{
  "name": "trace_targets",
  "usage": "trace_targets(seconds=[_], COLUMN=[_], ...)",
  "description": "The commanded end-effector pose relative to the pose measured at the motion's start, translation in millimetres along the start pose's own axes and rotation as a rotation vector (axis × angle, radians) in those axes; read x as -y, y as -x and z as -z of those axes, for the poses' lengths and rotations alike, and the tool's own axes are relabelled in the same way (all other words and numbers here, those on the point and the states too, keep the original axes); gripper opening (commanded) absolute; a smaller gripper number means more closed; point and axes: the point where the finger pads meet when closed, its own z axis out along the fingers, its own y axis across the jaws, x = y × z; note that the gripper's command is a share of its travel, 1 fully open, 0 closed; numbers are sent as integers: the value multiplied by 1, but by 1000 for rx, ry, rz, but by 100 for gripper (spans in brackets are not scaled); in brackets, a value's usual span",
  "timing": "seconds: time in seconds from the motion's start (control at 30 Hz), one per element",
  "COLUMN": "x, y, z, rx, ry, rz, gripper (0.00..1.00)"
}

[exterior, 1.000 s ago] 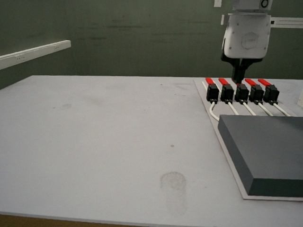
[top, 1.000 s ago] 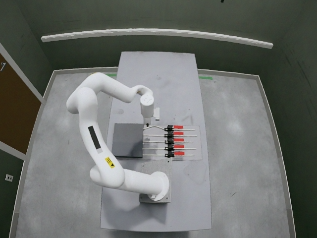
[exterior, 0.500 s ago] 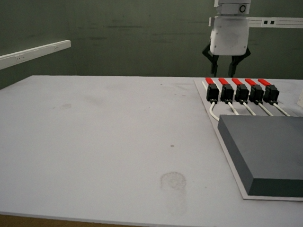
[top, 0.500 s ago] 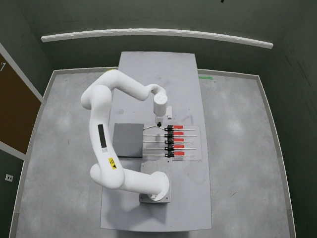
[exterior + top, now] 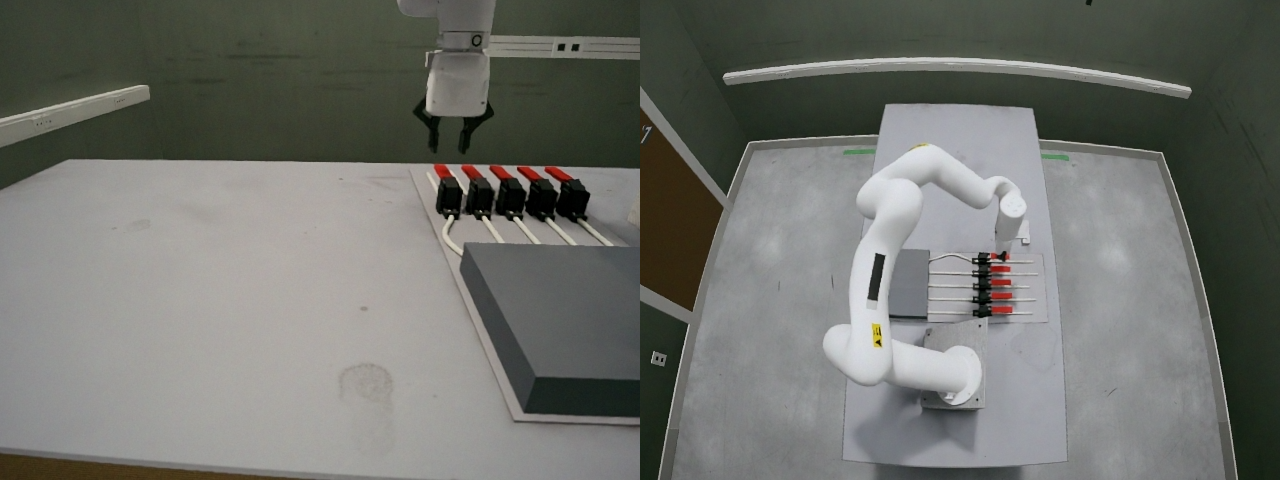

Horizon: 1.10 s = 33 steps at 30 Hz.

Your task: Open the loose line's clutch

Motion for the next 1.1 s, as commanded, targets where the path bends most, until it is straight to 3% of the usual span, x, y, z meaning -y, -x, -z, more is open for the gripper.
trace_targets(seconds=[0.0, 0.57, 1.07], x=[1, 1, 1], y=[-21, -22, -23], z=[-4, -14, -46], rx=[5, 5, 5], ry=[3, 3, 3], rz=[2, 2, 2], gripper=[52, 52, 52])
